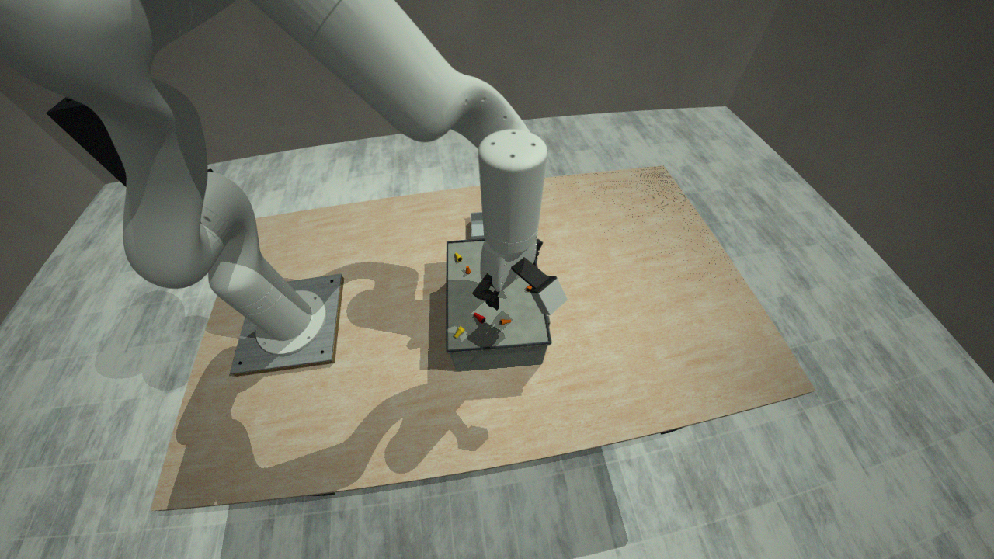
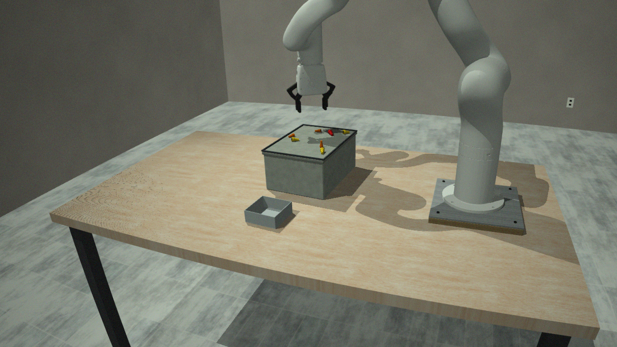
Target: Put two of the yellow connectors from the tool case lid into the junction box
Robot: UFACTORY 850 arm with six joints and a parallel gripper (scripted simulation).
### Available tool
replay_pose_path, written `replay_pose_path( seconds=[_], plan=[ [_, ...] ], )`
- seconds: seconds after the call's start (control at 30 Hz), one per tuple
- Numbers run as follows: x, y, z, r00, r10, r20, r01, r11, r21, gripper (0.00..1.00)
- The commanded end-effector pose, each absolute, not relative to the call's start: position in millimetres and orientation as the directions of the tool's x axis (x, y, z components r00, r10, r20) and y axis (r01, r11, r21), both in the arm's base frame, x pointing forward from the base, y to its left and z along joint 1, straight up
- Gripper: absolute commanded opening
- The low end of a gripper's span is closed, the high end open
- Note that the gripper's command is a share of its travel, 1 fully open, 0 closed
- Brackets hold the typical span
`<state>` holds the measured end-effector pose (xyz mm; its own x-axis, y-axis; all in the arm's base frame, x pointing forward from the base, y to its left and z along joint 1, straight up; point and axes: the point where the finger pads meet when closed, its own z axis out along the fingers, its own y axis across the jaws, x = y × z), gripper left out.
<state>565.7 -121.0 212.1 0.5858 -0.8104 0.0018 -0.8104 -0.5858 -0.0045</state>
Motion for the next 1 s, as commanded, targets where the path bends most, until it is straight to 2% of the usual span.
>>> replay_pose_path(
  seconds=[0.0,0.97],
  plan=[
    [567,-121,213,0.586,-0.81,0.003,-0.81,-0.586,-0.006,1.0],
    [611,-63,192,0.665,-0.747,0.005,-0.747,-0.665,-0.004,1.0]
  ],
)
